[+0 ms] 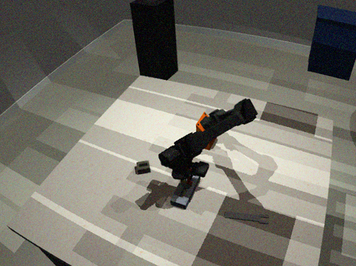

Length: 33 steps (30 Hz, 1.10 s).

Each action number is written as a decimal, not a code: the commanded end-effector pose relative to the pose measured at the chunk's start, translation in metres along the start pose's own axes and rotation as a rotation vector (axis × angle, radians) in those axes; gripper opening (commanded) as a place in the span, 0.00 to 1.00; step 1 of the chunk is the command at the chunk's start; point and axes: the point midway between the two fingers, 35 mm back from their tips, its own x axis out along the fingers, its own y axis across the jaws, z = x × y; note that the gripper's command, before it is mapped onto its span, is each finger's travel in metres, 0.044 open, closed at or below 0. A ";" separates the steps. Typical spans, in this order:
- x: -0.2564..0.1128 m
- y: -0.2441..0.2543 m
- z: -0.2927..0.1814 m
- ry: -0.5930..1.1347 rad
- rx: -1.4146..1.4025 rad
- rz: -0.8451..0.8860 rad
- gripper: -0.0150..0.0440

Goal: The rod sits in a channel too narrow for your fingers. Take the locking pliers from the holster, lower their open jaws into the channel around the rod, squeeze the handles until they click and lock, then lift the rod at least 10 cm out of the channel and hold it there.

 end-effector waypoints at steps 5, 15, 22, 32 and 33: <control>0.000 0.002 0.001 -0.004 0.003 0.005 0.65; 0.000 0.003 0.001 -0.004 0.003 0.005 0.63; 0.000 0.003 0.001 -0.004 0.003 0.005 0.63; 0.000 0.003 0.001 -0.004 0.003 0.005 0.43; 0.000 0.003 0.001 -0.004 0.003 0.005 0.43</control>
